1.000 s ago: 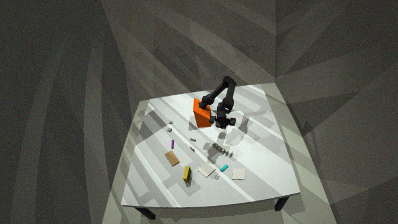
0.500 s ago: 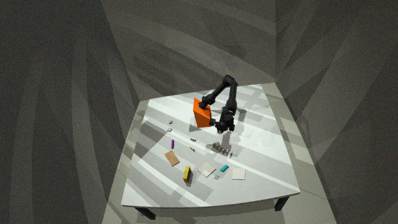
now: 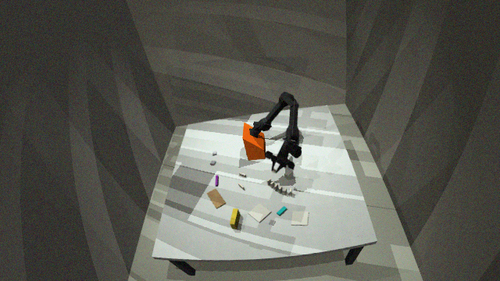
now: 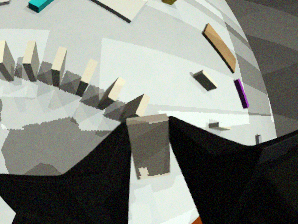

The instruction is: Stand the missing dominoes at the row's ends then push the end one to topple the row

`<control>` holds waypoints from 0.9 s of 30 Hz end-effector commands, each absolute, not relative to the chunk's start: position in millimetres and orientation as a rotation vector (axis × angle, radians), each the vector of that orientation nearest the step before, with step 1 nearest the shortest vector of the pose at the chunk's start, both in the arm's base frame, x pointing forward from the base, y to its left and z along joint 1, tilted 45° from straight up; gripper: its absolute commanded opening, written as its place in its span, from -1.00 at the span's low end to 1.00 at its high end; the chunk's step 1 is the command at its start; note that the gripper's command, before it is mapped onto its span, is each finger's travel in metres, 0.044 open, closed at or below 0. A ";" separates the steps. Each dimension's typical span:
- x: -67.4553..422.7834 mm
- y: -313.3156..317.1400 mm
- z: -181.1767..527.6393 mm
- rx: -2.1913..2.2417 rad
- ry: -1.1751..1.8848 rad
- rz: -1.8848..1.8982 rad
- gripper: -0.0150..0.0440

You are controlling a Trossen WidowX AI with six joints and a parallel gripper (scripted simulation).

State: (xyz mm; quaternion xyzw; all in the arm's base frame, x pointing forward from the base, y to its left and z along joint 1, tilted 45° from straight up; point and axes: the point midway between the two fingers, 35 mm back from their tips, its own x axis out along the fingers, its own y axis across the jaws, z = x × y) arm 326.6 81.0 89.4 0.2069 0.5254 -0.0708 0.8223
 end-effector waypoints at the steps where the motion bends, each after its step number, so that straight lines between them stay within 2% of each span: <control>1: 327.3 83.3 87.3 0.426 1.020 -0.206 -0.13; 14: 325.7 93.8 101.3 0.471 0.650 -0.324 -0.13; 27: 302.2 97.9 127.0 0.649 0.272 -0.388 -0.13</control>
